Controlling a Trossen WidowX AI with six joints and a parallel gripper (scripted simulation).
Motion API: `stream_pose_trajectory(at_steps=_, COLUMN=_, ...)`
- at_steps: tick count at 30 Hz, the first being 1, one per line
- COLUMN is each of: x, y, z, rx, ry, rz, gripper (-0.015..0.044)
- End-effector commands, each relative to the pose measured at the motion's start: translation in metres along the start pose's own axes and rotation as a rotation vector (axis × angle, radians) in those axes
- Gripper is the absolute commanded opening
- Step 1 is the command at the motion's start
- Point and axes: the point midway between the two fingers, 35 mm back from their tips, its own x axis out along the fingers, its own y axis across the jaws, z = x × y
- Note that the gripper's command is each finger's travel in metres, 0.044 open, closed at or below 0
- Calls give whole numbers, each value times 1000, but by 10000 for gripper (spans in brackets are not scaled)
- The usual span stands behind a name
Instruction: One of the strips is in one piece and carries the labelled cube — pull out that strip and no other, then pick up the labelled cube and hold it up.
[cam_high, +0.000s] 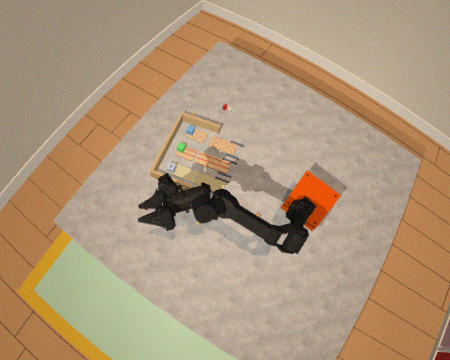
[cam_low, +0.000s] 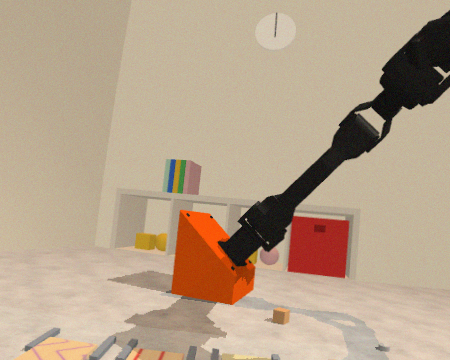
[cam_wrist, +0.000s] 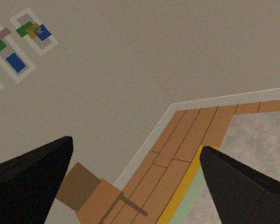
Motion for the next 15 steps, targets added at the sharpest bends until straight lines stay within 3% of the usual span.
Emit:
stream_pose_trajectory(at_steps=1, x=-31, y=-56, z=19, rx=-118, ry=-20, rz=-173, gripper=400)
stream_pose_trajectory(at_steps=15, x=-211, y=-213, z=44, rx=-376, ry=55, rz=-716, gripper=400)
